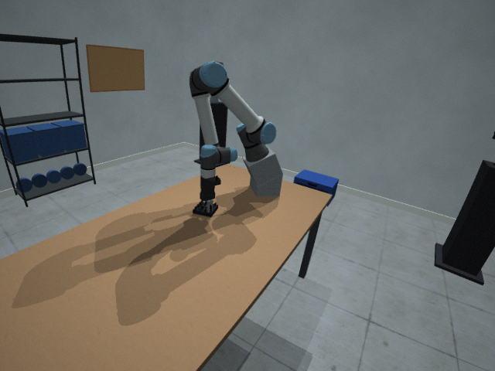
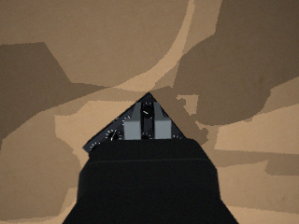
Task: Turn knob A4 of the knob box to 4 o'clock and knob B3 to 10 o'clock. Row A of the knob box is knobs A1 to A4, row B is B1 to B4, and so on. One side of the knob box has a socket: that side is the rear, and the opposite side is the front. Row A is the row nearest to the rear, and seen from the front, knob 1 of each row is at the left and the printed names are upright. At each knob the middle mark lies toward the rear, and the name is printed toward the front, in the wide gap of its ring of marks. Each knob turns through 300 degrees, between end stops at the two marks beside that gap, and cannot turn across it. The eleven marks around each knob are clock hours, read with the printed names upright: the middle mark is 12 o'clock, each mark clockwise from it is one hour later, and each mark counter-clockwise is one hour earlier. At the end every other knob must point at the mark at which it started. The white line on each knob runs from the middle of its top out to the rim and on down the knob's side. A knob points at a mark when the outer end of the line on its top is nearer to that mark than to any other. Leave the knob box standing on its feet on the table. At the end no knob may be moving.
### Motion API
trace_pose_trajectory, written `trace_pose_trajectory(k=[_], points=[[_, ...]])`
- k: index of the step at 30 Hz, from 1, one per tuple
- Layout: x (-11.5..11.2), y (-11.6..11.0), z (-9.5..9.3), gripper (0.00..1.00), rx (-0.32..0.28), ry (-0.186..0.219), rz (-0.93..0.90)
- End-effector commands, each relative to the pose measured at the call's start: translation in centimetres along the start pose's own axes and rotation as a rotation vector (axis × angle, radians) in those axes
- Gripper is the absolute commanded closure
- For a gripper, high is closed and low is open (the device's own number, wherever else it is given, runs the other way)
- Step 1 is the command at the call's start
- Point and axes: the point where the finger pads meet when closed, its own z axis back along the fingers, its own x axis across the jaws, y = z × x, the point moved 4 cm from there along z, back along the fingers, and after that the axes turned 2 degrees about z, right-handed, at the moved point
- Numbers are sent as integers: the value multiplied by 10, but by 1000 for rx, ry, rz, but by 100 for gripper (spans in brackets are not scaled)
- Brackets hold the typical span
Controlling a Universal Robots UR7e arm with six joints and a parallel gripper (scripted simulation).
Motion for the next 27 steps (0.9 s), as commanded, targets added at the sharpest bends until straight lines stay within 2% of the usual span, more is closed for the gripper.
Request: trace_pose_trajectory(k=[1, 27], points=[[0, 0, 0, 70, -2, -1, -98], [0, 0, 0, 70, -2, -2, -598]])
